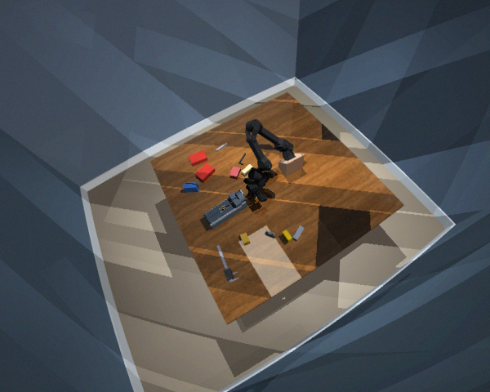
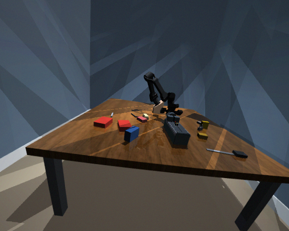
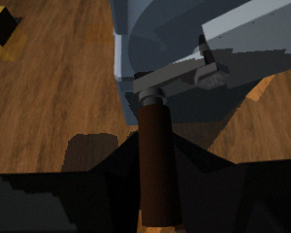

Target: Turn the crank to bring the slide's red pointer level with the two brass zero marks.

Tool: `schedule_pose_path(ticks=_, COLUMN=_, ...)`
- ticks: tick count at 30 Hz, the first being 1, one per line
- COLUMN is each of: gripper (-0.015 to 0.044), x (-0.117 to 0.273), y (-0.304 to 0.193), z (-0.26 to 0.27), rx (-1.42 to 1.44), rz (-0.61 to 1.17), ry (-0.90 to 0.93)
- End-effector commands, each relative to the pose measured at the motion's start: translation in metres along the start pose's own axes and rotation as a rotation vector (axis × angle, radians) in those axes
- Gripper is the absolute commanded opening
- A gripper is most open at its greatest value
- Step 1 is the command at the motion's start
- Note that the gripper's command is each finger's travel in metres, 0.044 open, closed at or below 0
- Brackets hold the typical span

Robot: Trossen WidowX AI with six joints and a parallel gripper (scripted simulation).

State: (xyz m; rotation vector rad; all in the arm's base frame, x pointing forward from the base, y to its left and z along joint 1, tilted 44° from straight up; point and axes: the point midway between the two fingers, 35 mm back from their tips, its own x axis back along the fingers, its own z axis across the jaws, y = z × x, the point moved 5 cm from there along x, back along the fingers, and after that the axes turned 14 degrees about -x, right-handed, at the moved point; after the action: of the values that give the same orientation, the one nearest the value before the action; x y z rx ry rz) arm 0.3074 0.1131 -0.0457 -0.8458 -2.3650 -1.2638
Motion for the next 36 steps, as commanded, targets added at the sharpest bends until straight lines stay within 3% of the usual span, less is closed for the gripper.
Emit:
schedule_pose_path(ticks=1, gripper=0.0000, x=0.001, y=0.001, z=0.001, rx=-0.003, rz=-0.001, ry=0.003)
schedule_pose_path(ticks=12, gripper=0.0000, x=0.000, y=0.000, z=0.000, rx=0.000, rz=0.000, ry=0.000)
schedule_pose_path(ticks=29, gripper=0.0440, x=0.000, y=0.000, z=0.000, rx=0.000, rz=0.000, ry=0.000)
schedule_pose_path(ticks=36, gripper=0.0440, x=0.016, y=0.018, z=0.006, rx=-0.002, rz=0.002, ry=0.003)
